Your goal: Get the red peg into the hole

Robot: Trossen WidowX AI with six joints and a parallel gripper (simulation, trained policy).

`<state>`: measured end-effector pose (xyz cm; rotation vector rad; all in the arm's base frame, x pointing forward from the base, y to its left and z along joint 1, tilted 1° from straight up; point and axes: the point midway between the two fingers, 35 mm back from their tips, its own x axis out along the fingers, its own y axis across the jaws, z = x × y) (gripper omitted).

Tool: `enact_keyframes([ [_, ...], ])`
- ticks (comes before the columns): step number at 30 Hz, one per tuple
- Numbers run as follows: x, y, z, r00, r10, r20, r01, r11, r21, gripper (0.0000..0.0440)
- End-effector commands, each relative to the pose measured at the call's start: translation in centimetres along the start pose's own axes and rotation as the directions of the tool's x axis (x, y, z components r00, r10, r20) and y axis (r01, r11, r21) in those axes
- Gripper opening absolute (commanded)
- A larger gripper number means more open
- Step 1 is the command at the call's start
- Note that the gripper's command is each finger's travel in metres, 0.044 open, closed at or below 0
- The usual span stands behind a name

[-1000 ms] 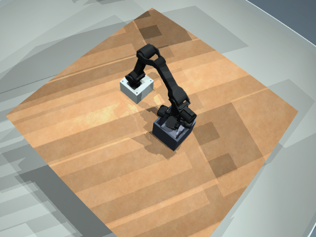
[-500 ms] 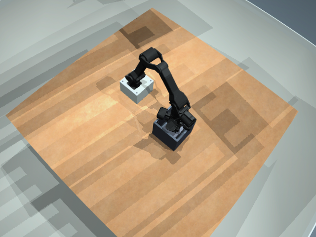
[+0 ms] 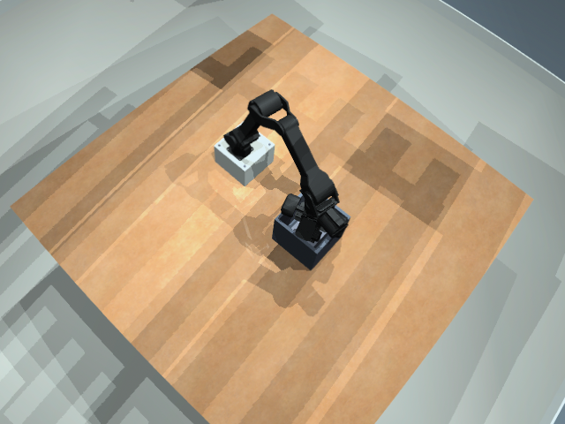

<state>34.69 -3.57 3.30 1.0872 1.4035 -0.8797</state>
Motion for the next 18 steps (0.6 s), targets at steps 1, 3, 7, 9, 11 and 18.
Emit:
enact_keyframes([
  [1, -0.4, 0.3, 0.2, 0.999, 0.011, -0.04, -0.01, 1.0, 0.006, 0.0162],
  [3, -0.7, 0.4, 0.3, 0.998, 0.02, -0.055, -0.02, 1.0, 0.011, 0.0168],
  [7, -1.4, 0.7, 0.6, 0.996, 0.04, -0.082, -0.039, 0.999, 0.021, 0.018],
  [9, -1.7, 0.9, 0.7, 0.994, 0.051, -0.093, -0.049, 0.998, 0.026, 0.0181],
  [11, -2.0, 1.0, 0.8, 0.993, 0.061, -0.103, -0.058, 0.998, 0.031, 0.0192],
  [18, -3.2, 1.4, 1.4, 0.987, 0.098, -0.127, -0.093, 0.995, 0.046, 0.0208],
])
